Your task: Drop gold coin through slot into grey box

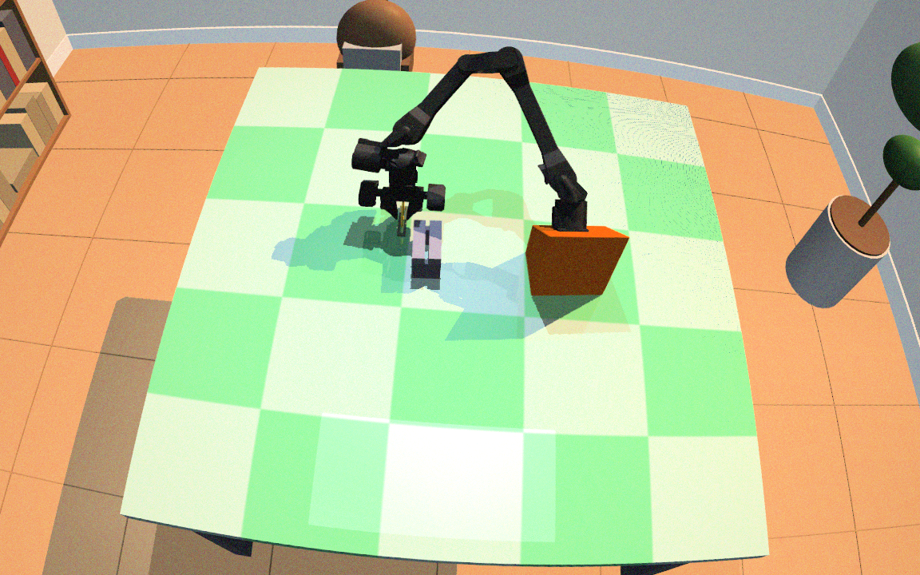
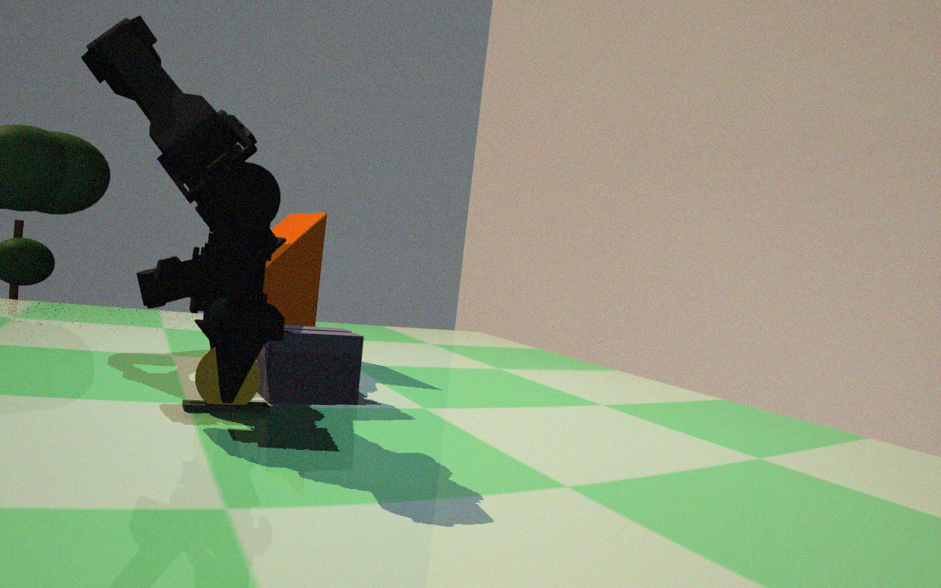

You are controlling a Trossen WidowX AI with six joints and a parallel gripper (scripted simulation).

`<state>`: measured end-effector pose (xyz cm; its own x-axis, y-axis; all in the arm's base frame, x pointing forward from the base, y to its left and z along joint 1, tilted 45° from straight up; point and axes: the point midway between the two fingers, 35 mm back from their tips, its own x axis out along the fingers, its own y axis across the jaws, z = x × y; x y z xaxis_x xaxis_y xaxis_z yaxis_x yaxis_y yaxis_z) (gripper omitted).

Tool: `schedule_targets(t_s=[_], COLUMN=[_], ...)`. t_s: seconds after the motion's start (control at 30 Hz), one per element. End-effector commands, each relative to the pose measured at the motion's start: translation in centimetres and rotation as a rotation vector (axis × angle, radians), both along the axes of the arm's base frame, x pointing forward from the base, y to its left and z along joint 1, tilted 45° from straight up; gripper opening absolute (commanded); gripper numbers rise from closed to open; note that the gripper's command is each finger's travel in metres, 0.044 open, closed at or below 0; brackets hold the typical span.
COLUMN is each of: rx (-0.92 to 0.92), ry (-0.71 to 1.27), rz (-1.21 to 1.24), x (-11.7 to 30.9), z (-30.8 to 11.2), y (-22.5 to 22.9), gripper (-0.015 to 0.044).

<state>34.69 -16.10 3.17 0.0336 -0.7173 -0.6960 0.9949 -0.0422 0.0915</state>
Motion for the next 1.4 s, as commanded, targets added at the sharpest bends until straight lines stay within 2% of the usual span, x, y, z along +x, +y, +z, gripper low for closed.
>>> schedule_targets(t_s=[0.0,0.17,0.43,1.37], rx=[0.004,0.004,0.005,0.011], ry=[0.006,0.006,0.006,0.006], rz=[0.004,0.004,0.004,0.004], x=[-0.1,-0.1,-0.1,0.0], z=[-0.2,-0.2,0.0,4.9], y=[0.0,0.0,0.3,5.5], gripper=[0.0029,0.0,0.0,0.0])
